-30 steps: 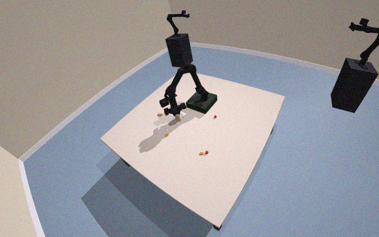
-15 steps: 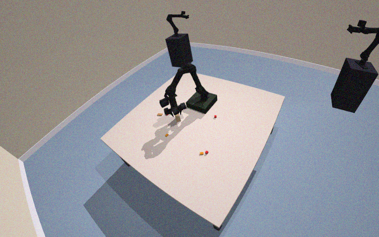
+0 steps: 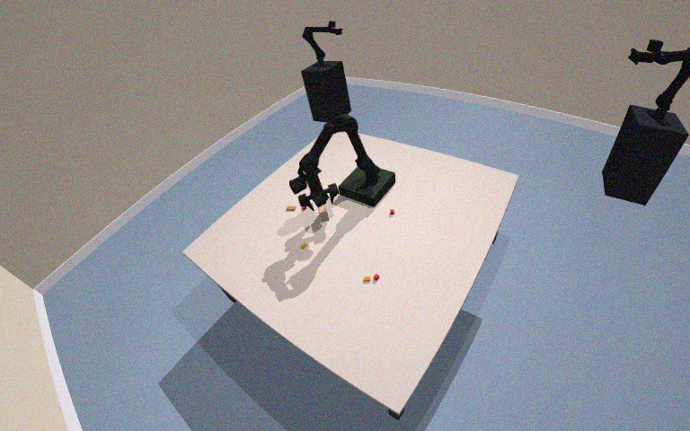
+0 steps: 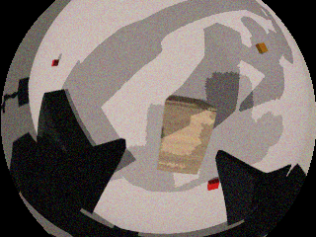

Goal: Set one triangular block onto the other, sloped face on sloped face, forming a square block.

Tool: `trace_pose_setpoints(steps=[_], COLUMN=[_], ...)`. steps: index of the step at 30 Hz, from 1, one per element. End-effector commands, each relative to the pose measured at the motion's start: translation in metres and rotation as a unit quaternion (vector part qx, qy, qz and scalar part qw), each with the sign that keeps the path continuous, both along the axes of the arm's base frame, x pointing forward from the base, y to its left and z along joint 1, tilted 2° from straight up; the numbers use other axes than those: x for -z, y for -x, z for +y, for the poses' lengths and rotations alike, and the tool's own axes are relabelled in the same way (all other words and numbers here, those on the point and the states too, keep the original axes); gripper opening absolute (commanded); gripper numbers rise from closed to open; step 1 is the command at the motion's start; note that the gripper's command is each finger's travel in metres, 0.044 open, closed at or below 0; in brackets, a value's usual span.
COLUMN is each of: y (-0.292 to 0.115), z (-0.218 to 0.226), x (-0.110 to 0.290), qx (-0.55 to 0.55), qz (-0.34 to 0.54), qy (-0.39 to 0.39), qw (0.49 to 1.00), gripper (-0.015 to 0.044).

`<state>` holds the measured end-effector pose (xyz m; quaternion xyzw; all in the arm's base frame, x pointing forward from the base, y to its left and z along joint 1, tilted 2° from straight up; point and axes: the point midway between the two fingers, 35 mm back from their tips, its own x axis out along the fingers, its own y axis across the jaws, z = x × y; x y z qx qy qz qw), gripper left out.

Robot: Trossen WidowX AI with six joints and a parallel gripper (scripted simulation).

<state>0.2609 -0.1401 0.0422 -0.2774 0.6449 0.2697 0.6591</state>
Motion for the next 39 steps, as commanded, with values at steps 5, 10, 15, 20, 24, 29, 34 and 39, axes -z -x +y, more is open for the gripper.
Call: trace_pose_setpoints(steps=[5,10,15,20,24,29,34,39], y=[0.001,-0.002,-0.002,-0.002,-0.002,-0.002,-0.002,-0.002], z=[0.000,-0.002,-0.002,-0.002,-0.002,-0.002,-0.002,-0.002], x=[-0.095,-0.091,-0.091,-0.091,-0.091,-0.091,-0.091,-0.091], qx=[0.000,0.001,0.001,0.001,0.001,0.001,0.001,0.001], qz=[-0.017,-0.027,-0.027,-0.027,-0.027,-0.027,-0.027,-0.027], qy=[0.010,0.015,0.015,0.015,0.015,0.015,0.015,0.015], qw=[1.000,1.000,1.000,1.000,1.000,1.000,1.000,1.000], gripper=[0.0440,0.0440,0.0440,0.0440,0.0440,0.0440,0.0440,0.0440])
